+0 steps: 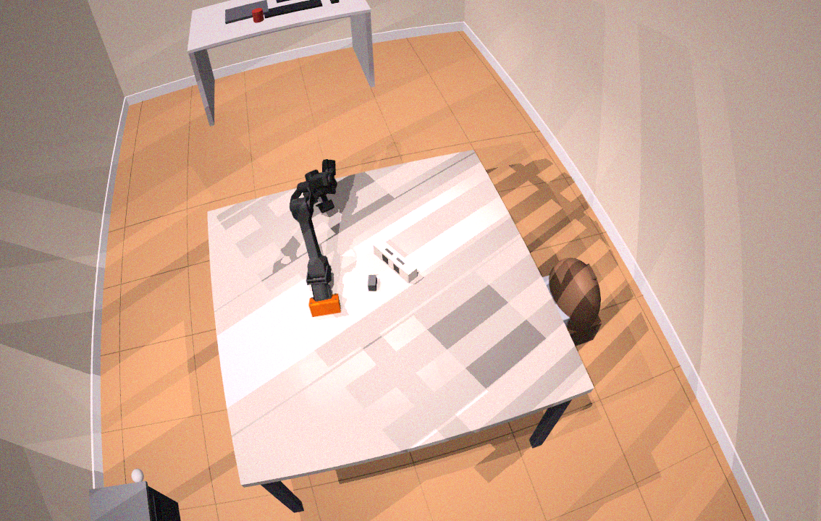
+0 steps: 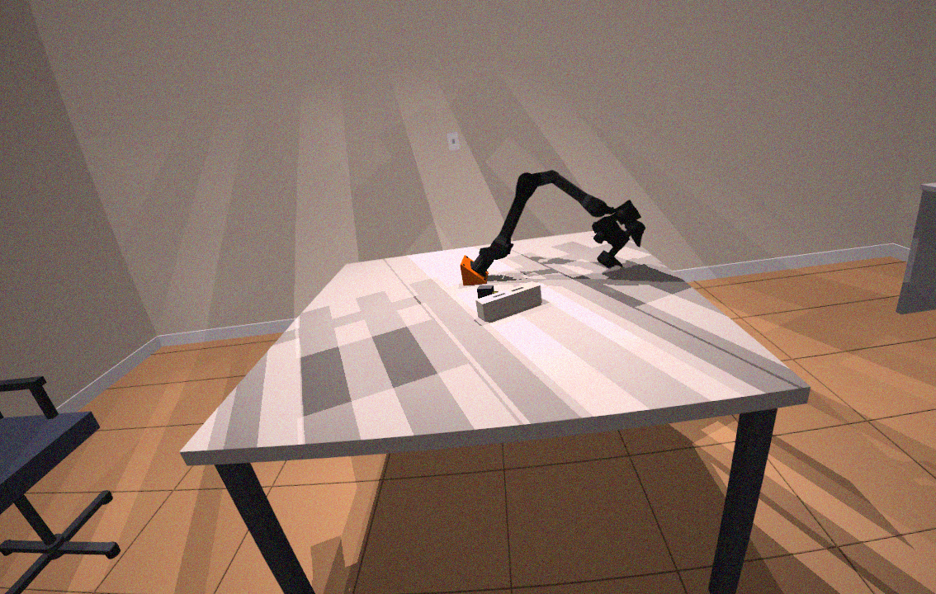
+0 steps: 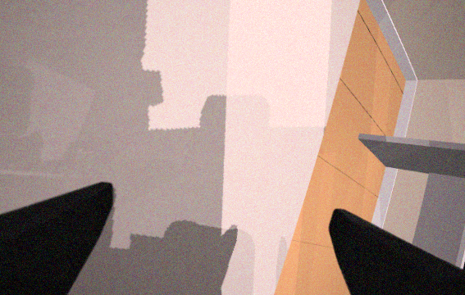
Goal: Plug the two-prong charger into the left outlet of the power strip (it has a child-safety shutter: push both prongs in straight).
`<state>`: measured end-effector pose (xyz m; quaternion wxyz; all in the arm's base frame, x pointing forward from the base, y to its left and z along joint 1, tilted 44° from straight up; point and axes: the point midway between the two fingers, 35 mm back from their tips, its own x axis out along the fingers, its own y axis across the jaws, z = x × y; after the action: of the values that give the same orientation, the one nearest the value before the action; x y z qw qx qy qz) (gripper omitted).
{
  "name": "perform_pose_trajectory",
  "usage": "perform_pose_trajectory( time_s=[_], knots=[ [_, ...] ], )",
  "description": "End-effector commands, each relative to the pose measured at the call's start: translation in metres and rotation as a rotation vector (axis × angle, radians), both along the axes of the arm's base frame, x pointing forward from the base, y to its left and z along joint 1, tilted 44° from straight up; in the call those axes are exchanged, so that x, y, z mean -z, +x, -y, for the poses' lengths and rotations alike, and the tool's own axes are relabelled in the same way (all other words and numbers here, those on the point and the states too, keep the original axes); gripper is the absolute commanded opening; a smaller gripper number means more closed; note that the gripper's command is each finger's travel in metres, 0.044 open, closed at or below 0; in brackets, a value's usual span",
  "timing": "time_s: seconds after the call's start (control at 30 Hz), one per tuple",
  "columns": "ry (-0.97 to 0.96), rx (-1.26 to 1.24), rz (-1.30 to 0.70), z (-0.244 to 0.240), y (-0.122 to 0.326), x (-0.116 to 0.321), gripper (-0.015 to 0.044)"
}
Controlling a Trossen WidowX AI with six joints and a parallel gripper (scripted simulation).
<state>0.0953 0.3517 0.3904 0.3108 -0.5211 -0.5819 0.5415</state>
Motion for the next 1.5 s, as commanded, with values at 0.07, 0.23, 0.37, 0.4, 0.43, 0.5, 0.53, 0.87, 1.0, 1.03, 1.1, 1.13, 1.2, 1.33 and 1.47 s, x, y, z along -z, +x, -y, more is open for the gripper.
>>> perform_pose_trajectory(
  time_s=[0.07,0.23,0.37,0.4,0.43,0.5,0.53,0.87,1.0,1.03,1.1,1.13,1.2,1.33,1.47],
  knots=[
    [-0.029,0.103,-0.018,0.012,0.027,0.007,0.044],
    [-0.054,0.184,-0.033,0.022,0.05,0.014,0.044],
    [-0.075,0.248,-0.045,0.03,0.067,0.02,0.044],
    [-0.081,0.263,-0.048,0.033,0.071,0.022,0.044],
    [-0.086,0.279,-0.051,0.035,0.075,0.023,0.044],
    [-0.098,0.31,-0.057,0.04,0.084,0.027,0.044],
    [-0.104,0.326,-0.061,0.043,0.088,0.029,0.044],
    [-0.163,0.474,-0.118,0.069,0.126,0.049,0.044],
    [-0.182,0.537,-0.16,0.081,0.14,0.056,0.044],
    [-0.187,0.553,-0.171,0.083,0.144,0.058,0.044],
    [-0.196,0.584,-0.193,0.089,0.151,0.062,0.044],
    [-0.2,0.6,-0.204,0.093,0.154,0.064,0.044],
    [-0.208,0.632,-0.226,0.099,0.16,0.068,0.044],
    [-0.223,0.695,-0.271,0.112,0.173,0.075,0.044],
    [-0.235,0.754,-0.314,0.125,0.184,0.082,0.044]
  ],
)
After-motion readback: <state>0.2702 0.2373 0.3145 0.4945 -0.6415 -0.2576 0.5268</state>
